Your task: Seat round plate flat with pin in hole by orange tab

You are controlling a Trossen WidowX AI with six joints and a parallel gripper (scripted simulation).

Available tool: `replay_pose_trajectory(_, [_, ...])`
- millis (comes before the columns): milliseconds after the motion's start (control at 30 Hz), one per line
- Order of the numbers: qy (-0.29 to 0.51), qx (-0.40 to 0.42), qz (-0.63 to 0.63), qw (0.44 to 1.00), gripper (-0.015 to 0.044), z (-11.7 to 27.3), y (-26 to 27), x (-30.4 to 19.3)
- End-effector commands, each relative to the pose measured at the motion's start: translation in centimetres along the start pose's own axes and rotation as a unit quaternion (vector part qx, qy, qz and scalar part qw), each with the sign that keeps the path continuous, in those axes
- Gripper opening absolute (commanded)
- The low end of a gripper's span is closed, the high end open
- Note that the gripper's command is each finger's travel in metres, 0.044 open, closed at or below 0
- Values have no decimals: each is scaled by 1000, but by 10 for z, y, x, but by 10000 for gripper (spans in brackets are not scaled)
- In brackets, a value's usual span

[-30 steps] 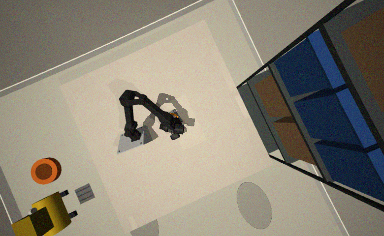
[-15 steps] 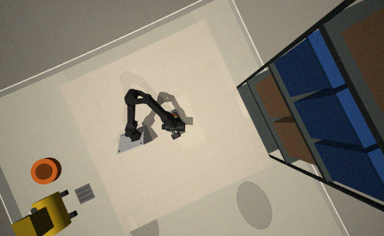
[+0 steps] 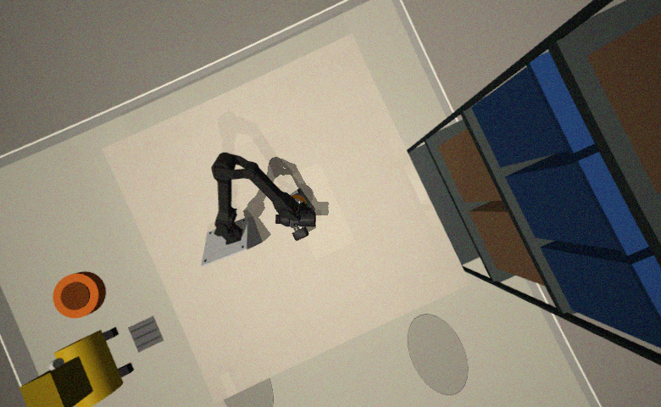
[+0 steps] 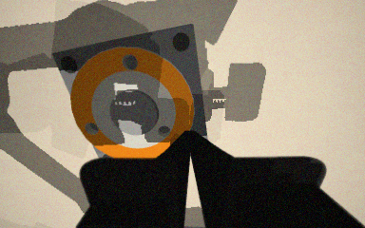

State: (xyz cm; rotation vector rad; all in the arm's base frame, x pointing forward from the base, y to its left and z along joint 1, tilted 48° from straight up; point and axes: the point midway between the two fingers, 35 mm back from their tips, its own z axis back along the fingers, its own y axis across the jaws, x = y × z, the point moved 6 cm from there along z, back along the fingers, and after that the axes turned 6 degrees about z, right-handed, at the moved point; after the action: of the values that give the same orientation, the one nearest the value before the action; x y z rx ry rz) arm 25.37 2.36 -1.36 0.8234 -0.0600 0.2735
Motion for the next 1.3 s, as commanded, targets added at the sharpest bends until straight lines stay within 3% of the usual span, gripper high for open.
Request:
replay_pose_trajectory(0, [3,3,-4,1000,0,-2,4,-7])
replay_pose_trajectory(1267, [3,4,-5,1000,0,-2,28,-27])
